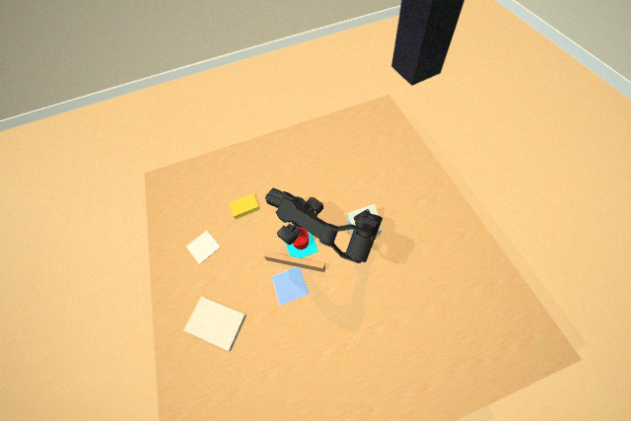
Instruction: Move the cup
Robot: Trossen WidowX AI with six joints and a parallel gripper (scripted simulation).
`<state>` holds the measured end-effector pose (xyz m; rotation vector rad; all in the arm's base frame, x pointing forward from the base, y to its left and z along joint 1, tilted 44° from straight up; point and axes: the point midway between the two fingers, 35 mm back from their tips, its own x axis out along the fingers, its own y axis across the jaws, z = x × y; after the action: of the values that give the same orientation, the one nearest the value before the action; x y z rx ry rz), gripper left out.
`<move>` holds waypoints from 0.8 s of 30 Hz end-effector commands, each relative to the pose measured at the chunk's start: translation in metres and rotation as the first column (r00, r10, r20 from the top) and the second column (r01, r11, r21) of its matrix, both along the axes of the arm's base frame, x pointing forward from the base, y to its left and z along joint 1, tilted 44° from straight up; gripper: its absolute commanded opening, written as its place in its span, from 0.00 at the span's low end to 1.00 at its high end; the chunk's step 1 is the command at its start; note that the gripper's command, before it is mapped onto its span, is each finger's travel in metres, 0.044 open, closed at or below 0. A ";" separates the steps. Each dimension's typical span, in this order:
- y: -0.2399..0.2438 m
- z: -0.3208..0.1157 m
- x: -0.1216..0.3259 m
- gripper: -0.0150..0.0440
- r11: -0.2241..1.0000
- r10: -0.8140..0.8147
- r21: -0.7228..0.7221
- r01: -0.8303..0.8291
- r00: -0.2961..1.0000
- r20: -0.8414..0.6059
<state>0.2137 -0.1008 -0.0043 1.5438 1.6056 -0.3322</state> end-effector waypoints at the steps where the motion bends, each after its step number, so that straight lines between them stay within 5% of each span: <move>1: 0.000 -0.001 0.000 0.78 1.000 0.000 0.000 0.000 1.000 -0.001; 6: -0.004 0.003 0.000 1.00 1.000 0.000 -0.001 0.000 1.000 -0.001; 24: -0.043 0.047 -0.007 1.00 1.000 0.003 -0.008 -0.003 1.000 0.002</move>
<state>0.2074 -0.1393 0.0379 1.5434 1.6041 -0.3357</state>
